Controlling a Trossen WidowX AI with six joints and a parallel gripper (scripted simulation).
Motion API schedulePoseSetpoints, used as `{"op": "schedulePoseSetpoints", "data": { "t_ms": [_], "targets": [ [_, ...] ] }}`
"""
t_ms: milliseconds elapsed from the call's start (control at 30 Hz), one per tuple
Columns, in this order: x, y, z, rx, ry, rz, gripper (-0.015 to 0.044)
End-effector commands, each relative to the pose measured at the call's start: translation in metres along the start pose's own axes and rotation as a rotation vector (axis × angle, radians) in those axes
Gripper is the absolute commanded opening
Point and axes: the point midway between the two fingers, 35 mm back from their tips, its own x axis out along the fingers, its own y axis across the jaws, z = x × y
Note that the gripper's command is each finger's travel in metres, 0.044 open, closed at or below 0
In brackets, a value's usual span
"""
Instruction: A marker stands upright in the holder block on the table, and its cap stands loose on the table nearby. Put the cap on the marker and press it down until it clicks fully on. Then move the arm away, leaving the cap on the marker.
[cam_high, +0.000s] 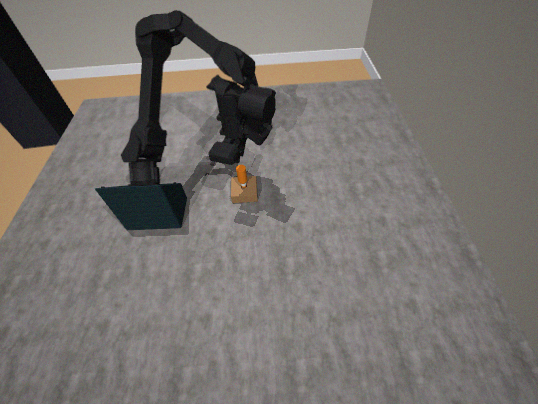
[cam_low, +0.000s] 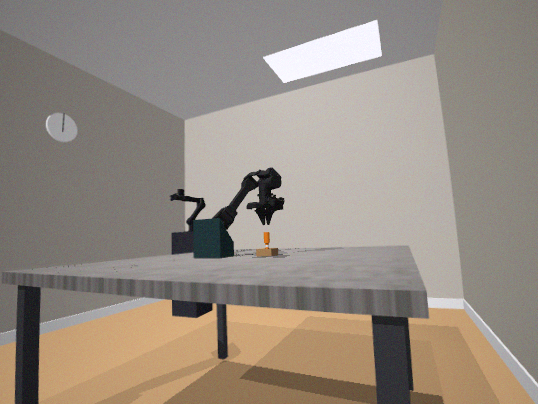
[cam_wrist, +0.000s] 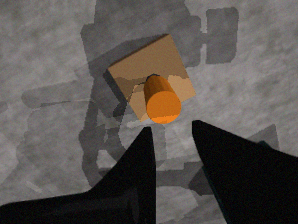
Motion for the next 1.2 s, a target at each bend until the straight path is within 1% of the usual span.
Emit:
{"op": "schedulePoseSetpoints", "data": {
  "t_ms": [0,33,433,1167],
  "targets": [
    [0.003,0.0,0.0,-0.365,-0.003,0.003,0.002],
    [0.003,0.0,0.0,-0.365,-0.003,0.003,0.0],
    [0.005,0.0,0.0,-0.365,-0.003,0.003,0.0],
    [0.036,0.0,0.0,-0.366,-0.004,0.004,0.0]
  ]
}}
